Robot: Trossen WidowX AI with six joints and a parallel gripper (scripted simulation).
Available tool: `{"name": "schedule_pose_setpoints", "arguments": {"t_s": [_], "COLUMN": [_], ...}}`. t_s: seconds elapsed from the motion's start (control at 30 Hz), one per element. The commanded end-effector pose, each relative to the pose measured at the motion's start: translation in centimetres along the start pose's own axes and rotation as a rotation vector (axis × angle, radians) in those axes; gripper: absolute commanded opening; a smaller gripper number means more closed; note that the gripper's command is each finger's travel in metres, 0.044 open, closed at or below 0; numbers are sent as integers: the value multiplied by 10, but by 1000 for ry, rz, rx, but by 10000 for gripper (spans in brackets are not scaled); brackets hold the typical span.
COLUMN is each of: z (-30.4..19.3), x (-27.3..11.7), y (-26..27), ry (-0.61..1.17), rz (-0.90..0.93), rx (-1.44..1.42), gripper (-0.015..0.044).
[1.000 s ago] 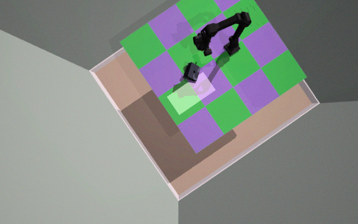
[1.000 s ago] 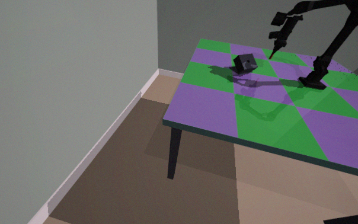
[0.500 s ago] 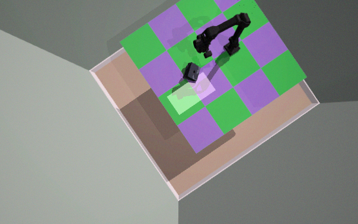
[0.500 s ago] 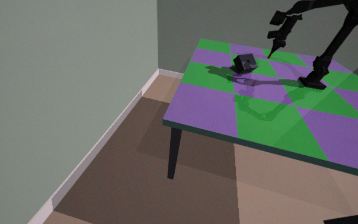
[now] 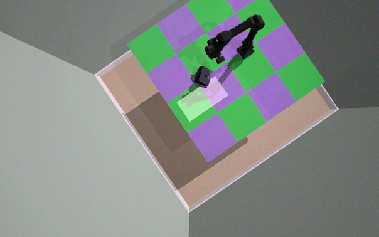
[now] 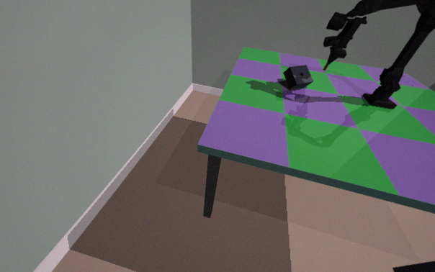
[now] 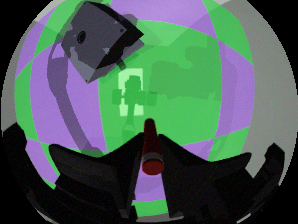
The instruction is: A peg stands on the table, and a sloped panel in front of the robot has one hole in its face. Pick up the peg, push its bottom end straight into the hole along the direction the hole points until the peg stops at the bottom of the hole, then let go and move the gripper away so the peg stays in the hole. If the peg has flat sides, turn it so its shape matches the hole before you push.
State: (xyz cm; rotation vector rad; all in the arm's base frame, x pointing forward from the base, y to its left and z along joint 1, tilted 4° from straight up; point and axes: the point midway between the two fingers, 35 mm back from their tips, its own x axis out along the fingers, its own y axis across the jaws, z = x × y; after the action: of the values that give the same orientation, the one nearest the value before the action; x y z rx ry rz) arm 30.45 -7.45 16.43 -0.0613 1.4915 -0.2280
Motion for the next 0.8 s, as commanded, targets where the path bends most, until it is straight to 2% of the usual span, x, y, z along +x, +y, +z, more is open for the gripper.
{"name": "schedule_pose_setpoints", "arguments": {"t_s": [0.0,0.77], "z": [4,22], "x": [-2,-13], "y": [4,28], "ry": [-6,-44], "rz": [-16,-89], "rx": [-14,-114], "gripper": [0,0]}}
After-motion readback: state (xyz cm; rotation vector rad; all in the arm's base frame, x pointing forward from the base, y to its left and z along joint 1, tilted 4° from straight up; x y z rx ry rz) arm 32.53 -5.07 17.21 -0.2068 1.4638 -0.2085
